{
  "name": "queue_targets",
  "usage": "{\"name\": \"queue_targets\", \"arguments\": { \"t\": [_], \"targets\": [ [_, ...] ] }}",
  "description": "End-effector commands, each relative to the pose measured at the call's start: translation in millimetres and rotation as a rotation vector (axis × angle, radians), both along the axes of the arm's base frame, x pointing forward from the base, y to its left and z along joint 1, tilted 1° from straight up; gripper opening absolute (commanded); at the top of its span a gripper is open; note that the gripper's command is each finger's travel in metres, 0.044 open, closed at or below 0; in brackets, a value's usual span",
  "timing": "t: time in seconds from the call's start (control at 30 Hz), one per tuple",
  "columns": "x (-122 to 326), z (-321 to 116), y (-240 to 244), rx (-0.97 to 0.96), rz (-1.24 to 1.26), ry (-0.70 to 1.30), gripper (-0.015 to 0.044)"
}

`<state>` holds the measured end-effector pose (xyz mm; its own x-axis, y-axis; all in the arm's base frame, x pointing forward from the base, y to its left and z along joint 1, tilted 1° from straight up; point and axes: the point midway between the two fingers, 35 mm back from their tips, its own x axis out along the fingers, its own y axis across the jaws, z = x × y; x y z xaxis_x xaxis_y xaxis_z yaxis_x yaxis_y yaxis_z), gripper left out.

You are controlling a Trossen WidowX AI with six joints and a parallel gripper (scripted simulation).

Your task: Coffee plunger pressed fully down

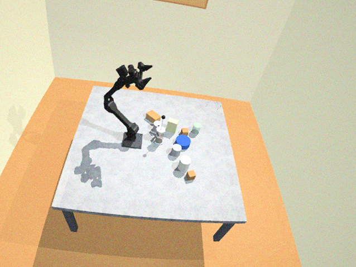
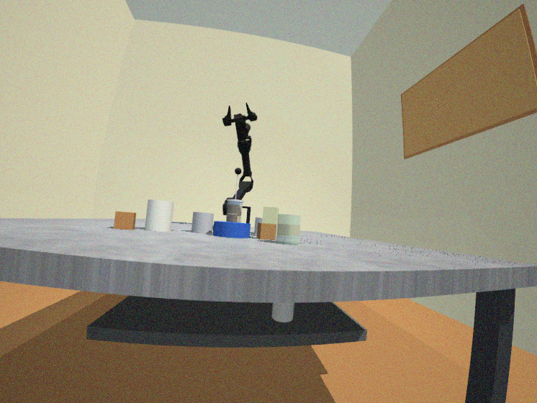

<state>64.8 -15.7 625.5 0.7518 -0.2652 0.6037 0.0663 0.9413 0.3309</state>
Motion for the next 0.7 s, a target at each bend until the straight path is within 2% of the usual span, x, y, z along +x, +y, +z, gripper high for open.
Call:
{"name": "queue_targets", "arguments": {
  "t": [0.0,0.1,0.43,0.67],
  "targets": [
    [48.4,-55.6,-16.7,0.048,0.032,0.264,0.0440],
    [72.7,-91.3,-16.0,0.043,0.075,0.422,0.0440],
    [96.7,-127.3,-8.9,0.019,0.135,0.577,0.0440],
    [111.5,-235.4,7.9,-0.138,0.189,1.041,0.0440]
  ]
}}
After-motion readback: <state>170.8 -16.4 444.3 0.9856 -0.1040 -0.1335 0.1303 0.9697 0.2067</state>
